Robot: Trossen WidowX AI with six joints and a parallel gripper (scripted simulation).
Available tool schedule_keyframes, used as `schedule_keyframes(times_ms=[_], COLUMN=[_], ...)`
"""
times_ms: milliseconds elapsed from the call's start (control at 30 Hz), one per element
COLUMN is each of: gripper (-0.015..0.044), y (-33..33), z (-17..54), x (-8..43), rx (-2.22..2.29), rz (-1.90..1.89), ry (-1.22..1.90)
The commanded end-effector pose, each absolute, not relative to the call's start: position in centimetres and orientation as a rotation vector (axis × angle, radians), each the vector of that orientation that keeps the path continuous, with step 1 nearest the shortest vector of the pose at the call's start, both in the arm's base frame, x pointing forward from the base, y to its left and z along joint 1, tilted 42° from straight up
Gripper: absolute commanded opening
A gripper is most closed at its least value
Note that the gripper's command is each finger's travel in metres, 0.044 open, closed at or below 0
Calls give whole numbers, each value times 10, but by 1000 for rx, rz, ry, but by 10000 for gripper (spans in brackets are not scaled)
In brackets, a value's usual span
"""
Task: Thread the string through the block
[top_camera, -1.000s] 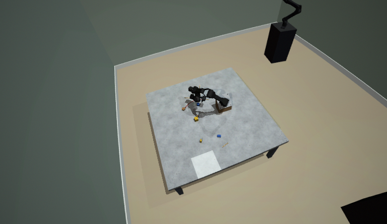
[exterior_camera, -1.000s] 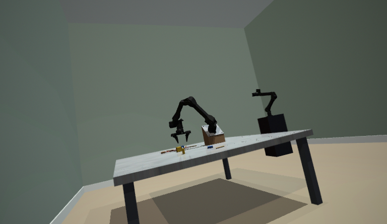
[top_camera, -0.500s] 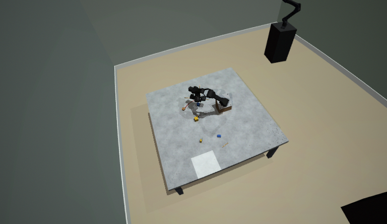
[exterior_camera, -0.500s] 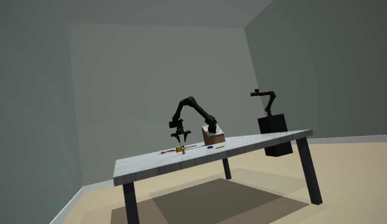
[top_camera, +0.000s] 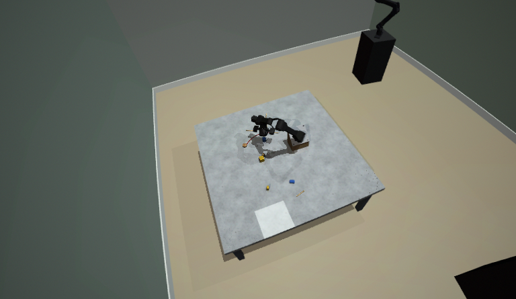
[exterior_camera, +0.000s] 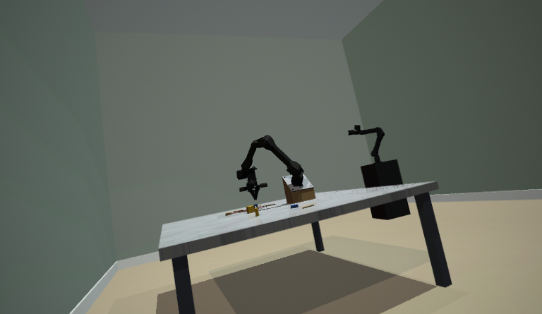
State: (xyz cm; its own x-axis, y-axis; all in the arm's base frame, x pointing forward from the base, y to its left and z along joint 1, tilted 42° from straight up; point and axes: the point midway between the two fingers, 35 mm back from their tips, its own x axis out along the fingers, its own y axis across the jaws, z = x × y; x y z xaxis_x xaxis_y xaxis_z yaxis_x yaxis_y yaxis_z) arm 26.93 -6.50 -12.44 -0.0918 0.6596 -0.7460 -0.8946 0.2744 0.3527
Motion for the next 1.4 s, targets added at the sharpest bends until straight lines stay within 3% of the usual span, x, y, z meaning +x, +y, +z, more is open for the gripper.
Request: schedule_keyframes(times_ms=[0, 433, 733, 767, 800, 1100, 1367], gripper=[0, 0, 236, 241, 241, 5, 0], y=[-65, -65, -65, -65, -65, -65, -65], z=[-124, -124, -124, -124, -124, -124, -124], x=[269, 269, 269, 269, 269, 269, 269], rx=[-297, -297, -297, -297, -297, -297, -297], rz=[1330, 1330, 1330, 1330, 1330, 1330, 1330], ry=[1012, 1012, 1012, 1012, 1012, 1012, 1012])
